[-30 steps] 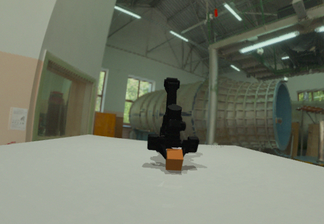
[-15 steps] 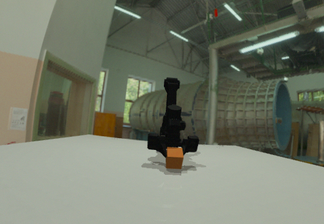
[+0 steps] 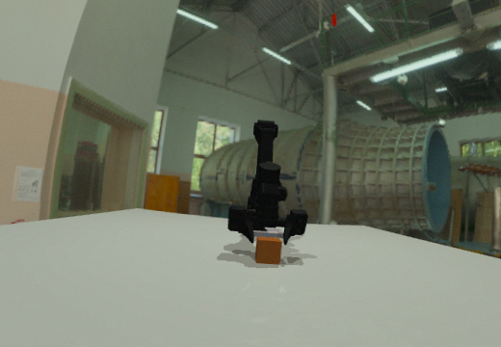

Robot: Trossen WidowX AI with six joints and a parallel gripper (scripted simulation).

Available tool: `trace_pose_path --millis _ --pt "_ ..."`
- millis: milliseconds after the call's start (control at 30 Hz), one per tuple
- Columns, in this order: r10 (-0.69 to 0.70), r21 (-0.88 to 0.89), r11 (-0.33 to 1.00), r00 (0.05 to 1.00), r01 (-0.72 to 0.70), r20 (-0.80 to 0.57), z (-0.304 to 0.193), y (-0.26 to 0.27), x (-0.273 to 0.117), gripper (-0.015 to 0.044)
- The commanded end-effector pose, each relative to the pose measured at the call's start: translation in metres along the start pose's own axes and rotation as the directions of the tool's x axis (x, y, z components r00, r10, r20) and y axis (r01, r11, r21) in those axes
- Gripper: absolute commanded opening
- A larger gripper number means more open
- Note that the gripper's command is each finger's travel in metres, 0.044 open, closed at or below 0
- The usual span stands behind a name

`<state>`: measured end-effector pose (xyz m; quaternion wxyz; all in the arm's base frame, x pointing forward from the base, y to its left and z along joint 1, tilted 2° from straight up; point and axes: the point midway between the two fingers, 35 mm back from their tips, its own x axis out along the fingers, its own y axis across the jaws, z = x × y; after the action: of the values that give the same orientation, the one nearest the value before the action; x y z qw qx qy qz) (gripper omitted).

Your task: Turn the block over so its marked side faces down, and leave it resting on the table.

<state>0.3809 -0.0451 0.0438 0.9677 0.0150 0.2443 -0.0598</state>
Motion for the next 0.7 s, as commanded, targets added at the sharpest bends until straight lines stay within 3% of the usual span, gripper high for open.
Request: trace_pose_path --millis 0,33,667 --pt "-0.003 -0.003 1.000 1.000 0.003 0.000 0.0000 -0.0003 -0.0001 0.0420" --pt "-0.003 -0.003 1.000 1.000 0.003 0.000 0.0000 -0.0003 -0.0001 0.0440" --pt "-0.003 -0.003 1.000 1.000 0.003 0.000 0.0000 -0.0003 -0.0001 0.0440"
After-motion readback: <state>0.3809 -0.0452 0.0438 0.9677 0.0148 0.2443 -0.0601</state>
